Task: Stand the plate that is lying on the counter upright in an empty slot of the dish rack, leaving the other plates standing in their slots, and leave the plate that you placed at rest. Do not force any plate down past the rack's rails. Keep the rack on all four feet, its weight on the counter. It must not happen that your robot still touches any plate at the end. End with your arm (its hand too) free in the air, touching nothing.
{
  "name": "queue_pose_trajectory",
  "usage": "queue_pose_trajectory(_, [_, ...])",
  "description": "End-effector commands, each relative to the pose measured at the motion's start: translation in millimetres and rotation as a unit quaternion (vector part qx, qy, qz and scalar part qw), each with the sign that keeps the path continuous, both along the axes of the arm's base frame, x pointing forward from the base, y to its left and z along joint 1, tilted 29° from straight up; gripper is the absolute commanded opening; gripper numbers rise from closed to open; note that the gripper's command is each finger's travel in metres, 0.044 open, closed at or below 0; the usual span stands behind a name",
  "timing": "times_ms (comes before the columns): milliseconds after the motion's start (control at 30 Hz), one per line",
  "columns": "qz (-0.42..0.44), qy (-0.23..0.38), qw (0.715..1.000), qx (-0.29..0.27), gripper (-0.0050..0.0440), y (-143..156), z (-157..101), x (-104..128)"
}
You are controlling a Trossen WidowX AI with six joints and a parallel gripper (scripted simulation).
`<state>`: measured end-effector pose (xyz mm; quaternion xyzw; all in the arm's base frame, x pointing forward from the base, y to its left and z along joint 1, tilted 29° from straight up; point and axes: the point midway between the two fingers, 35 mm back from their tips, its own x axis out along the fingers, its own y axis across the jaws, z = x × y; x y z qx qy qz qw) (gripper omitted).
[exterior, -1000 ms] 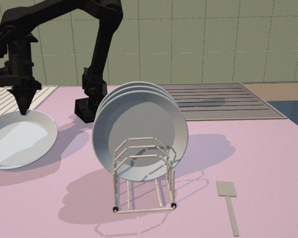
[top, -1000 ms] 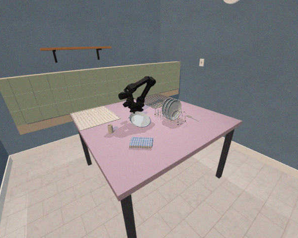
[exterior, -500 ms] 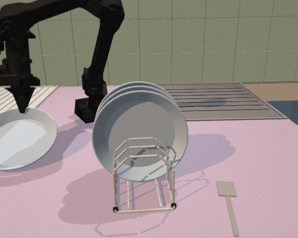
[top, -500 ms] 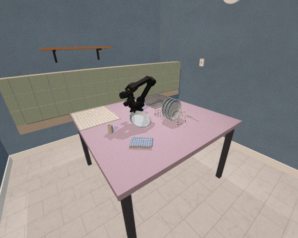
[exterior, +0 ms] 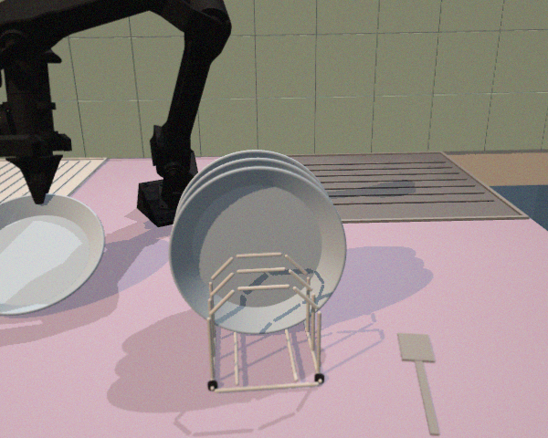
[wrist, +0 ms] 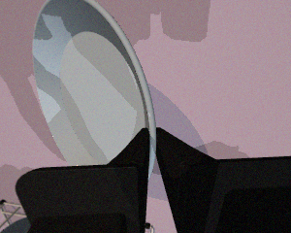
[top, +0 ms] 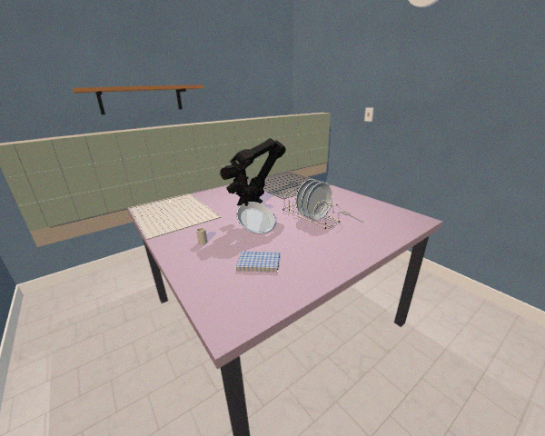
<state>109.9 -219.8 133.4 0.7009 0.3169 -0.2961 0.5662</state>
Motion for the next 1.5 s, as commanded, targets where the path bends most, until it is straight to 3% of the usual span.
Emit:
queue_pose_trajectory(0, [0.005, 0.015, 1.0, -0.001, 0.0, 0.2, 2.9, 0.4])
queue_pose_trajectory(1467, [0.106, 0.016, 0.983, -0.15, 0.0, -5.6, 50.6, -24.4])
